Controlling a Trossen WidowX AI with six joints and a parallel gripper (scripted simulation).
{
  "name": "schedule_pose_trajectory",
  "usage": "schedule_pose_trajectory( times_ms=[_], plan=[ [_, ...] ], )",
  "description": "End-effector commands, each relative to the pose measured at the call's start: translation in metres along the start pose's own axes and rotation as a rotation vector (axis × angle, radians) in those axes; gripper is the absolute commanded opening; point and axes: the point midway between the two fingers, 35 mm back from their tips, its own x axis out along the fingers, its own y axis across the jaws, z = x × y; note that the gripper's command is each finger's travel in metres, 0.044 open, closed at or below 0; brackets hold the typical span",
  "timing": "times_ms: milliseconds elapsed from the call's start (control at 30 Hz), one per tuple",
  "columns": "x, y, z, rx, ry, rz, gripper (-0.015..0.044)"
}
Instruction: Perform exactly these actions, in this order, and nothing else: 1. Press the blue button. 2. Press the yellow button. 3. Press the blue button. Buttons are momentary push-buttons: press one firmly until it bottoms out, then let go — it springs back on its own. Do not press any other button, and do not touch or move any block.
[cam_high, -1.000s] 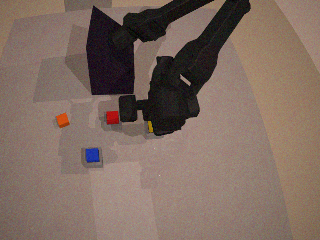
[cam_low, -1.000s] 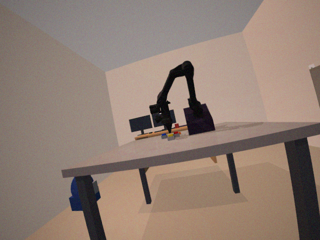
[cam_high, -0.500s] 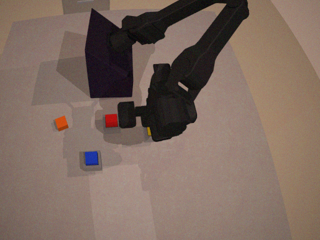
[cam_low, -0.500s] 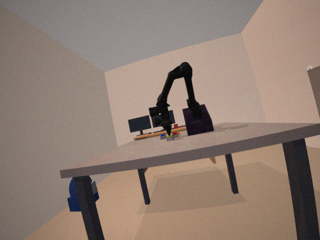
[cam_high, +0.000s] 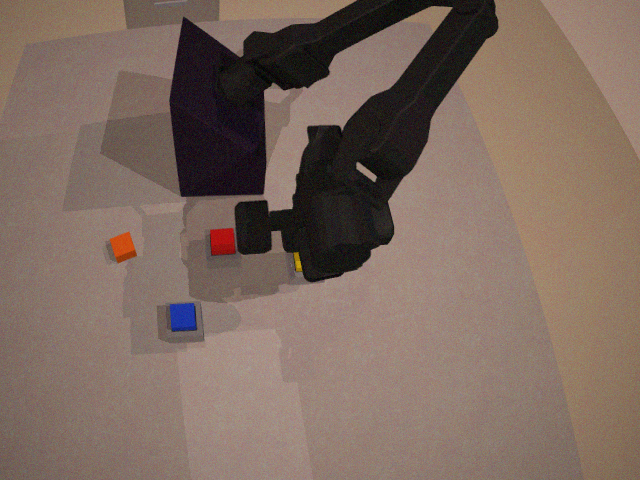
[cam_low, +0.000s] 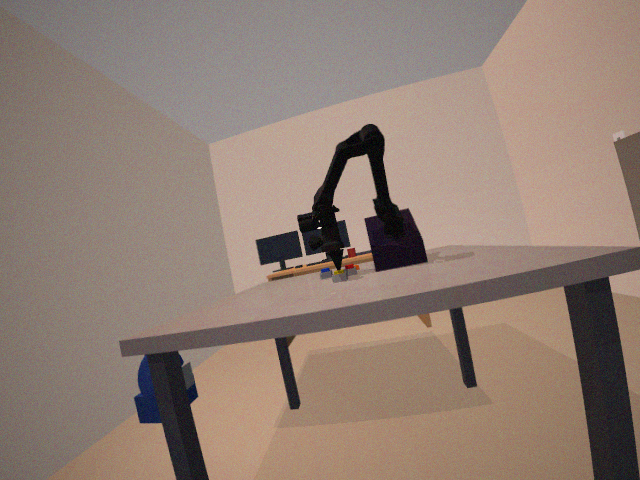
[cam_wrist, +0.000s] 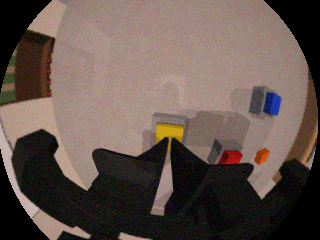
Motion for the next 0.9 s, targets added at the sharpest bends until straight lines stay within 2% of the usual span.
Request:
schedule_pose_trajectory(
  times_ms=[0, 167, 333, 533, 867],
  plan=[
    [-0.021, 0.0, 0.002, -0.002, -0.007, 0.003, 0.002],
    [-0.03, 0.0, 0.001, -0.001, -0.007, 0.004, 0.002],
    [-0.087, 0.0, 0.001, 0.0, -0.006, 0.001, 0.002],
    [-0.09, -0.002, 0.002, 0.0, -0.006, 0.002, 0.002],
    [-0.097, -0.1, 0.059, -0.002, -0.01, -0.011, 0.002]
  ],
)
